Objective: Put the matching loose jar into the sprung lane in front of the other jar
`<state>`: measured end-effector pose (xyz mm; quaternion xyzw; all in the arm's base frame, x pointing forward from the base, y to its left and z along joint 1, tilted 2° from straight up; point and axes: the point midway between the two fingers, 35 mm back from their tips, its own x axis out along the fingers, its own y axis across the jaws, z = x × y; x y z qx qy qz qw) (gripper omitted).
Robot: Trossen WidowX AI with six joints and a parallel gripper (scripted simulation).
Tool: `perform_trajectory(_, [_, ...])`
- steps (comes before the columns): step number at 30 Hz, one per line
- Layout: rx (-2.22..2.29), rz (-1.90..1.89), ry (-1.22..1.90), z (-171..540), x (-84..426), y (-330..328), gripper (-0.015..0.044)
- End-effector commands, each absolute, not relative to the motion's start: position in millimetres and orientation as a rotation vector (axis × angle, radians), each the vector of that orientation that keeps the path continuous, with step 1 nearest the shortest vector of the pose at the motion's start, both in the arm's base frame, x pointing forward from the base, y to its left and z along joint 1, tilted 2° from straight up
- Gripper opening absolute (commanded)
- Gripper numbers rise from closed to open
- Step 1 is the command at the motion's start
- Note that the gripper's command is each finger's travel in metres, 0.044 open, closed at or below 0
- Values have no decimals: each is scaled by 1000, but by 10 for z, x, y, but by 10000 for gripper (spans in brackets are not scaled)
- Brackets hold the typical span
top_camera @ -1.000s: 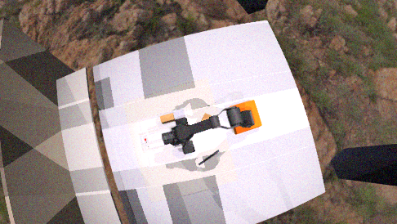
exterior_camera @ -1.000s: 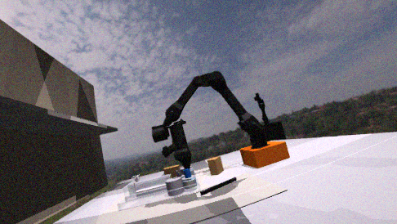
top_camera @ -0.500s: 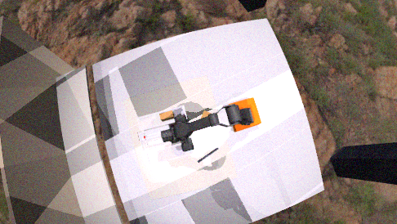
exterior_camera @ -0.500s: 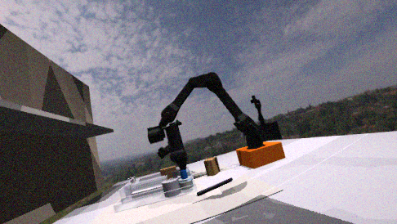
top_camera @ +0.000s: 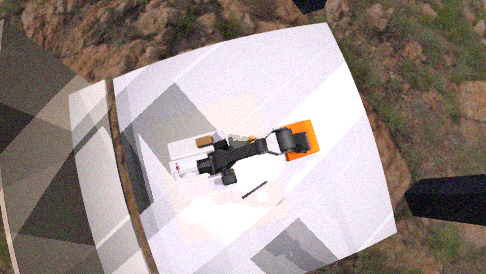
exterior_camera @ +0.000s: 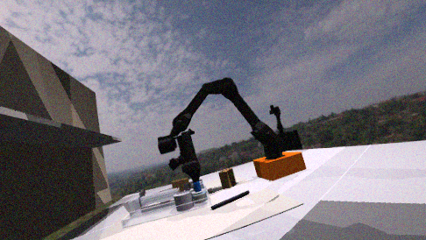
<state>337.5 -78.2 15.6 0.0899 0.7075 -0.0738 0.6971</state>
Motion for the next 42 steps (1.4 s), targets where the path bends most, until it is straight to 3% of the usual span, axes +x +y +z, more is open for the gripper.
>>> perform_trajectory(1, [193,-163,1548,173,3459,-801,0])
perform_trajectory(42, [193,-163,1548,61,3452,-797,0])
